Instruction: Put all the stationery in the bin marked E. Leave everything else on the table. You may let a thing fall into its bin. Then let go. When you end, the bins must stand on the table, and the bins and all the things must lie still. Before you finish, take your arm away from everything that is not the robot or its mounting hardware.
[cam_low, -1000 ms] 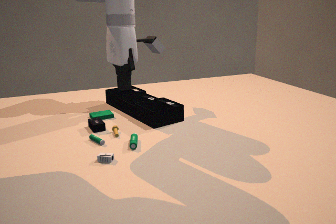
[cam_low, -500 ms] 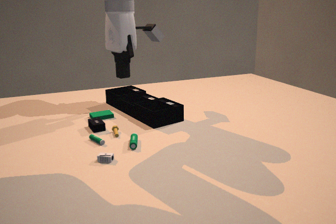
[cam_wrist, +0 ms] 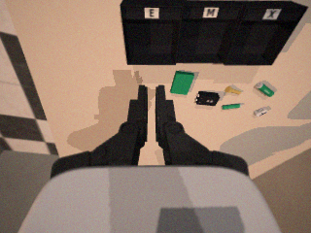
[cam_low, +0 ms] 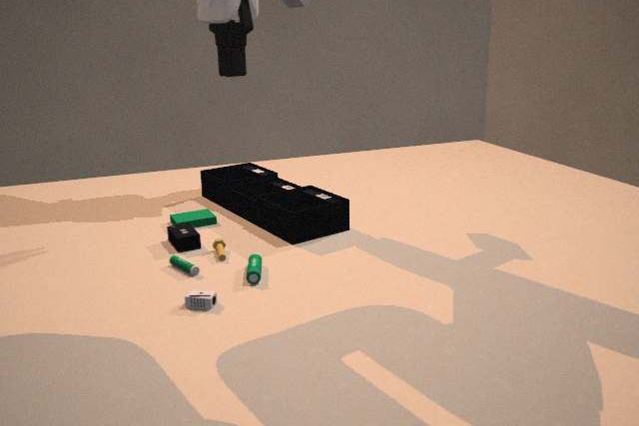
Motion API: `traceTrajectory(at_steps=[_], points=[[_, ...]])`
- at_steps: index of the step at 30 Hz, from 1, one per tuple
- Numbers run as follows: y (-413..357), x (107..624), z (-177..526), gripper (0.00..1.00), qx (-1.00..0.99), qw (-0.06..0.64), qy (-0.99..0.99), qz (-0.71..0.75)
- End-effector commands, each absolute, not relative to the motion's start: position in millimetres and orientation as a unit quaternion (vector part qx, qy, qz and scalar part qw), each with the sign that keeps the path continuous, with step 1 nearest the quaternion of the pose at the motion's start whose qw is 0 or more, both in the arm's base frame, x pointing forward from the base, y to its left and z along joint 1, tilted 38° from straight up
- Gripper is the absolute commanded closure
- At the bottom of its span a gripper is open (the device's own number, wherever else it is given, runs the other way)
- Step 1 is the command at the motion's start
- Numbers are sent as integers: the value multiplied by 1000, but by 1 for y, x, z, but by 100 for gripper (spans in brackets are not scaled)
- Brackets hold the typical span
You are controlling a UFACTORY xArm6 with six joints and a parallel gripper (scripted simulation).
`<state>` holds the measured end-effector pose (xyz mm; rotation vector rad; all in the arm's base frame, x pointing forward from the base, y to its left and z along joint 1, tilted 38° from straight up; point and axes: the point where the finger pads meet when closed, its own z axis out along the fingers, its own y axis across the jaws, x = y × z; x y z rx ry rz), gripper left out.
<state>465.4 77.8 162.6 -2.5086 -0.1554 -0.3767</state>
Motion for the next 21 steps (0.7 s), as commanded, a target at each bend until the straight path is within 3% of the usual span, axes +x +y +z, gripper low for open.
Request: traceTrajectory(at_steps=[1, 9, 10, 21], points=[[66, 460, 181, 93, -943, 297, -59, -141], [66, 460, 181, 93, -943, 297, -59, -141], [66, 457, 174, 44, -944, 300, -36, -134], [73, 435, 102, 44, -944, 306, 4, -121]])
